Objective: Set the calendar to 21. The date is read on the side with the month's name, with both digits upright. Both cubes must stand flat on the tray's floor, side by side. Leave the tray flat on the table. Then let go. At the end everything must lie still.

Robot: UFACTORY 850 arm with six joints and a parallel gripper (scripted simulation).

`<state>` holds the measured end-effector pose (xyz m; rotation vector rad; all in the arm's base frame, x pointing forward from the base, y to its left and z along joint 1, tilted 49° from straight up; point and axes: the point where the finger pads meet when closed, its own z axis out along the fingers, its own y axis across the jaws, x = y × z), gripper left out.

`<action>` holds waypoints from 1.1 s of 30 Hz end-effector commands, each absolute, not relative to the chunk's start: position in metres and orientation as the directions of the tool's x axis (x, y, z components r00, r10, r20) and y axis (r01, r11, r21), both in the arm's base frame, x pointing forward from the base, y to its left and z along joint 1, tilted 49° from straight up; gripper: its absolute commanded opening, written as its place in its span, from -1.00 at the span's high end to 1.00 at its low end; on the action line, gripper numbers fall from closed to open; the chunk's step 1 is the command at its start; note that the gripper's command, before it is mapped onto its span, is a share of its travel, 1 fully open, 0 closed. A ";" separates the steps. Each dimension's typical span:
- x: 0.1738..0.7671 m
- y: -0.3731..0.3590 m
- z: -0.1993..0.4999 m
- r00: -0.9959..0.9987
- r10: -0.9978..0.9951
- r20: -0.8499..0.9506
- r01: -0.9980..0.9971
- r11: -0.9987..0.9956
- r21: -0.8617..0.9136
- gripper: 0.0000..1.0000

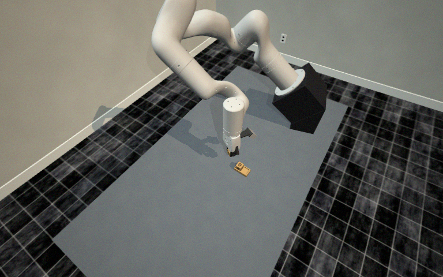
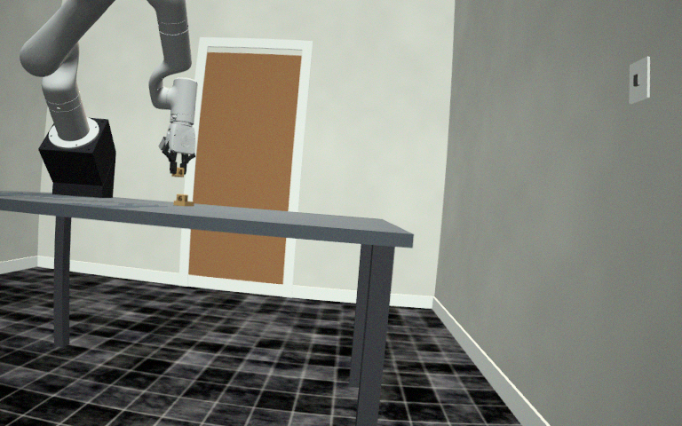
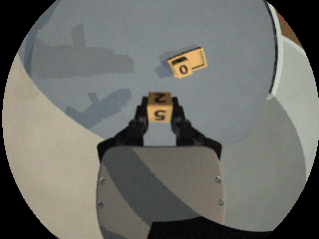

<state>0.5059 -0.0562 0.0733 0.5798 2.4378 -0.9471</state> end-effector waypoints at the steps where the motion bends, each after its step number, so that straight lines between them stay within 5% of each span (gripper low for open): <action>1: 0.505 -0.062 0.079 -0.862 0.150 -0.484 0.441 0.692 -0.572 0.43; 13: 0.500 -0.084 0.098 -0.963 -0.109 -0.247 0.103 0.698 -0.709 0.43; 33: 0.500 -0.086 0.097 -0.965 -0.120 -0.235 0.087 0.696 -0.713 0.43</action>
